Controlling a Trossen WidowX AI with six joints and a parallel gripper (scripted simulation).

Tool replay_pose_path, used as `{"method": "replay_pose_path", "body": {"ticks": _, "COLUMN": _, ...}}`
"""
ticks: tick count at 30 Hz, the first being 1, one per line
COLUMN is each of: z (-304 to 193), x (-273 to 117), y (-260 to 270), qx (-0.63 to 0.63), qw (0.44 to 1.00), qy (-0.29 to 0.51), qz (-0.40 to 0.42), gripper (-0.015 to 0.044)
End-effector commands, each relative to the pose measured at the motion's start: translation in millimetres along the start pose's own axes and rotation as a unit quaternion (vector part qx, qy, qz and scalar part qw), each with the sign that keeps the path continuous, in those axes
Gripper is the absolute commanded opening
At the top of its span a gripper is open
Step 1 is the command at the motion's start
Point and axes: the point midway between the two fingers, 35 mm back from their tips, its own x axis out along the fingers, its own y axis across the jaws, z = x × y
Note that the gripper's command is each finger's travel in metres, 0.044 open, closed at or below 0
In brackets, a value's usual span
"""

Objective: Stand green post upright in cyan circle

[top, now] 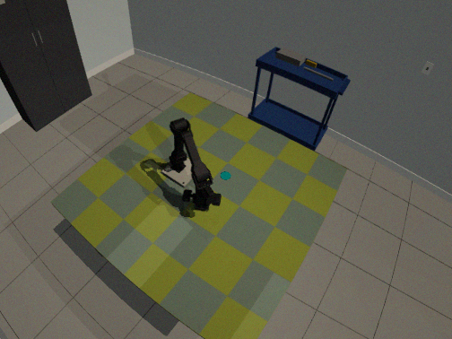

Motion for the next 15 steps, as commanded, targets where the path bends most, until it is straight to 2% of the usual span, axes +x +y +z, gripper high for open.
{"method": "replay_pose_path", "body": {"ticks": 1, "z": 3, "x": -7, "y": 3, "qx": -0.004, "qw": 1.0, "qy": -0.005, "qz": 0.005, "gripper": 0.0023}}
{"method": "replay_pose_path", "body": {"ticks": 15, "z": 5, "x": -29, "y": 4, "qx": -0.002, "qw": 1.0, "qy": -0.001, "qz": 0.002, "gripper": 0.0023}}
